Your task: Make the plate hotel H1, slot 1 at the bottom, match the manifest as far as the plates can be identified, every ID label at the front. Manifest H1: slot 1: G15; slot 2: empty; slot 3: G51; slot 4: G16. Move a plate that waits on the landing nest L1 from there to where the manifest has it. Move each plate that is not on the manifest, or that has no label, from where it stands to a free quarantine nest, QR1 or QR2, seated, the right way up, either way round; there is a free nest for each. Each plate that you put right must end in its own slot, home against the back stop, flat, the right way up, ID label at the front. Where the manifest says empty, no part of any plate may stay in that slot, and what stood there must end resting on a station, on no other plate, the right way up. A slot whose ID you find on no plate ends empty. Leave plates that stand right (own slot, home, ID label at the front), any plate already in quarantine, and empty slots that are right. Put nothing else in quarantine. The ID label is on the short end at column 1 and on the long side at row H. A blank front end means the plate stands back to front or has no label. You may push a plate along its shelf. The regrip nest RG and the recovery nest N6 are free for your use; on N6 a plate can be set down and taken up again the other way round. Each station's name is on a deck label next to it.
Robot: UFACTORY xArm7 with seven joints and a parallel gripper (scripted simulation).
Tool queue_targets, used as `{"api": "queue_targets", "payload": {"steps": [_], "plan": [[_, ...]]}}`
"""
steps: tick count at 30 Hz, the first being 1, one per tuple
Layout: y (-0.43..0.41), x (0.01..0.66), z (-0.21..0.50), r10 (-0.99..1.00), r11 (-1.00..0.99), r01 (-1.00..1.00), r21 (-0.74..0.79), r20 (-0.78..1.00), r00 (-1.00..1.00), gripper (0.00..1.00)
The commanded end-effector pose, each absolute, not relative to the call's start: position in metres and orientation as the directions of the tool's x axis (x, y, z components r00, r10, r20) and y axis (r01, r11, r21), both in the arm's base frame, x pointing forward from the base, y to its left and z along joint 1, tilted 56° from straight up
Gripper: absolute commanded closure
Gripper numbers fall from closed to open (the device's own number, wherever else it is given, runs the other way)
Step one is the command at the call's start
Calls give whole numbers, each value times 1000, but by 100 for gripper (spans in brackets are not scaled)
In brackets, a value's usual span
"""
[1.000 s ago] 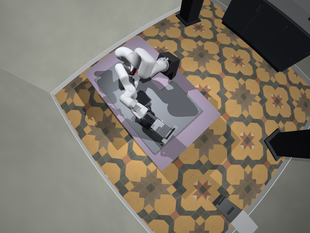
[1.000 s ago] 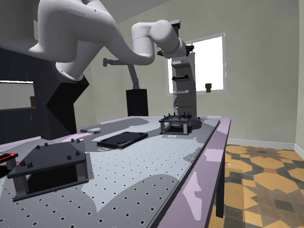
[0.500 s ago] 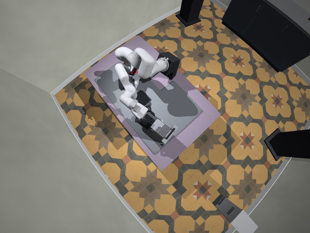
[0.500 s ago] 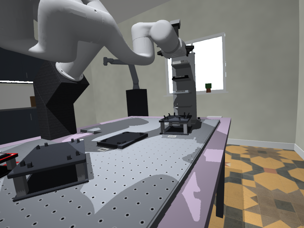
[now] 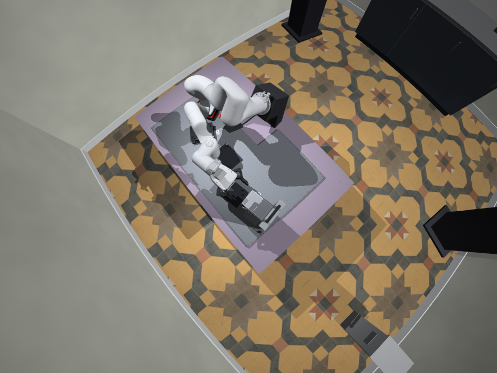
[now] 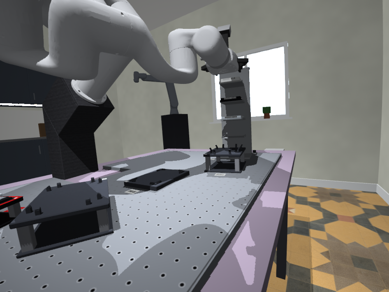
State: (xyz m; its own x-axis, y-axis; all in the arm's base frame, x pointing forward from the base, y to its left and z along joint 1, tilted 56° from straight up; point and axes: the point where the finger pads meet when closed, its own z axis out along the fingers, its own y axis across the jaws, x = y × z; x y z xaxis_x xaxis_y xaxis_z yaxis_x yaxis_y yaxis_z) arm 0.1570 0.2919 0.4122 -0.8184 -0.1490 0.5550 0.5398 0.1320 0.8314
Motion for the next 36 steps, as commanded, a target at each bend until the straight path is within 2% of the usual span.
{"api": "queue_targets", "payload": {"steps": [1, 23, 36], "plan": [[292, 156, 412, -149, 133, 538, 833, 553, -820, 0], [263, 164, 412, -149, 133, 538, 832, 553, -820, 0], [268, 192, 392, -149, 133, 538, 833, 553, -820, 0]]}}
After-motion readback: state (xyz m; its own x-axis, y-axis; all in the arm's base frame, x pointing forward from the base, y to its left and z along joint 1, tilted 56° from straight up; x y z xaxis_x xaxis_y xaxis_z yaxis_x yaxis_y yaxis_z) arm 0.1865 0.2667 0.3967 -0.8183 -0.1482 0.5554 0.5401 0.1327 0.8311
